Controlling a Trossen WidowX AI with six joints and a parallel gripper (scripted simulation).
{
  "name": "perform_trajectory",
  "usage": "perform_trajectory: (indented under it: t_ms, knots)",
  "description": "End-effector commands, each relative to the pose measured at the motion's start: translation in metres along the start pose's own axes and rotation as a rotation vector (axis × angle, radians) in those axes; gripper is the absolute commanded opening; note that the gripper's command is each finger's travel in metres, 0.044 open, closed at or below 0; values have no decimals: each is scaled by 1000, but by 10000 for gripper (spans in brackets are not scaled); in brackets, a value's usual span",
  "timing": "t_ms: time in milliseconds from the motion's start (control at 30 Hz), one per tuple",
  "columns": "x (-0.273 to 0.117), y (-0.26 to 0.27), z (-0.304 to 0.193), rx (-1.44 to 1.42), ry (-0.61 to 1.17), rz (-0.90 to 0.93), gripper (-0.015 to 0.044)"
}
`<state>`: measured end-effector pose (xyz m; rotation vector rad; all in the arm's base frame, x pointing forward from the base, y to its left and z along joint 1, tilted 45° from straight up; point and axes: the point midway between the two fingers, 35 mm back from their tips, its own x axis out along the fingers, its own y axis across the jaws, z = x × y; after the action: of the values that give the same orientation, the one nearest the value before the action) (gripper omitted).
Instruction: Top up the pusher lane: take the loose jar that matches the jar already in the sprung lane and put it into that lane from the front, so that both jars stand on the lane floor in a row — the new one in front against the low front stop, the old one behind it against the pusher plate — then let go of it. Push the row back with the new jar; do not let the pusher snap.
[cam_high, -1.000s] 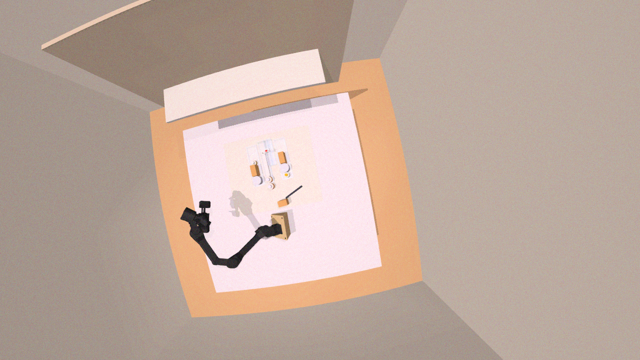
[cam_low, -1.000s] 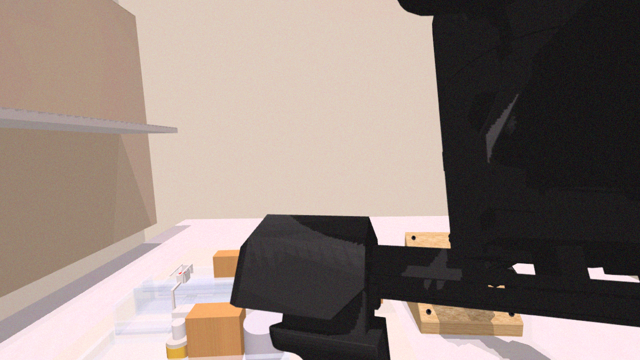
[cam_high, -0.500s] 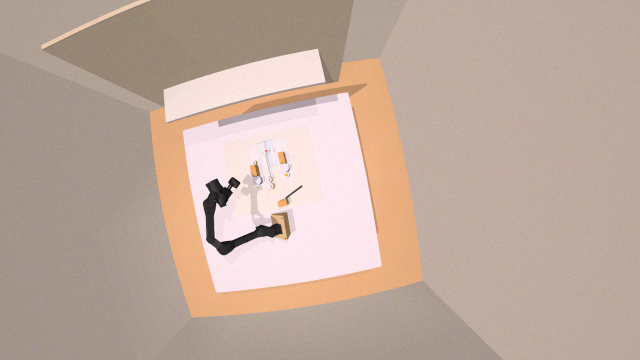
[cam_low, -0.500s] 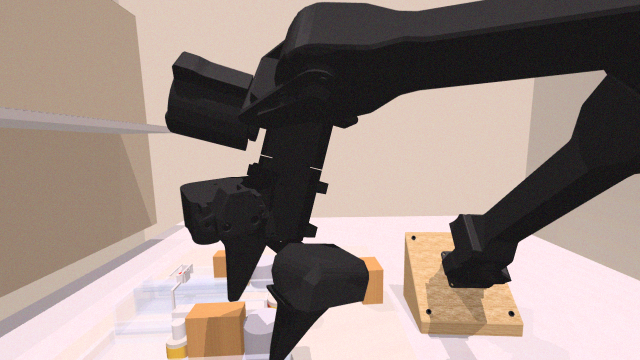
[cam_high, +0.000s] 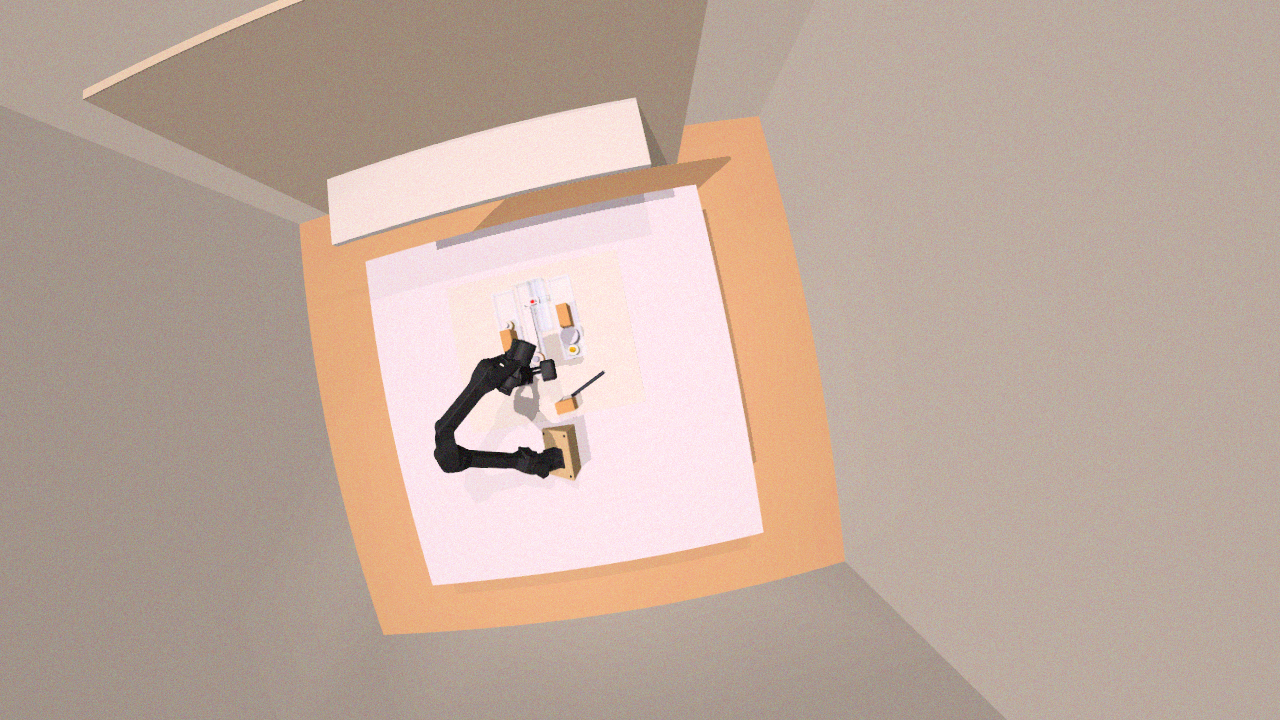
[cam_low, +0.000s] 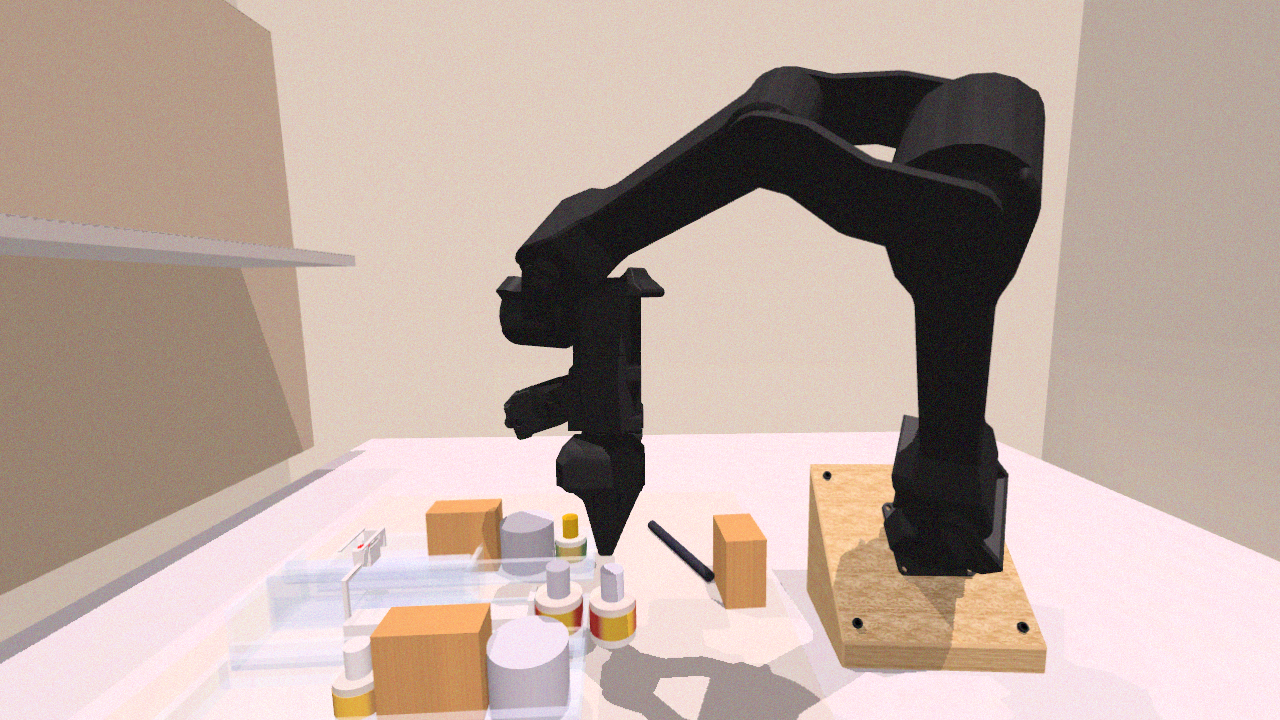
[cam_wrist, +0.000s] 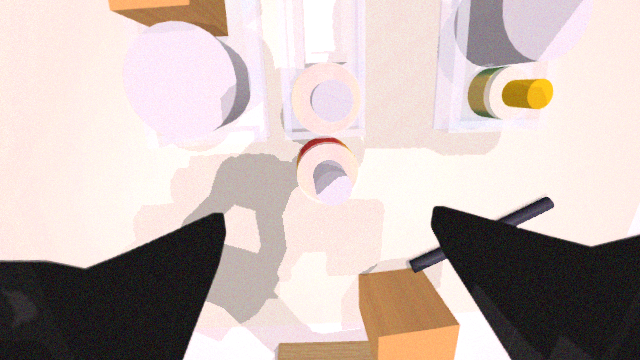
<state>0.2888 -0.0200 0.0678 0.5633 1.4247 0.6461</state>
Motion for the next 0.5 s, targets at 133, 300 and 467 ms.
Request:
perform_trajectory:
  t_ms: [133, 300, 467]
  knots:
    - [28, -6, -3, 12, 17, 4, 440]
    - [36, -6, -3, 12, 17, 4, 440]
    - [48, -7, -2, 12, 17, 5, 440]
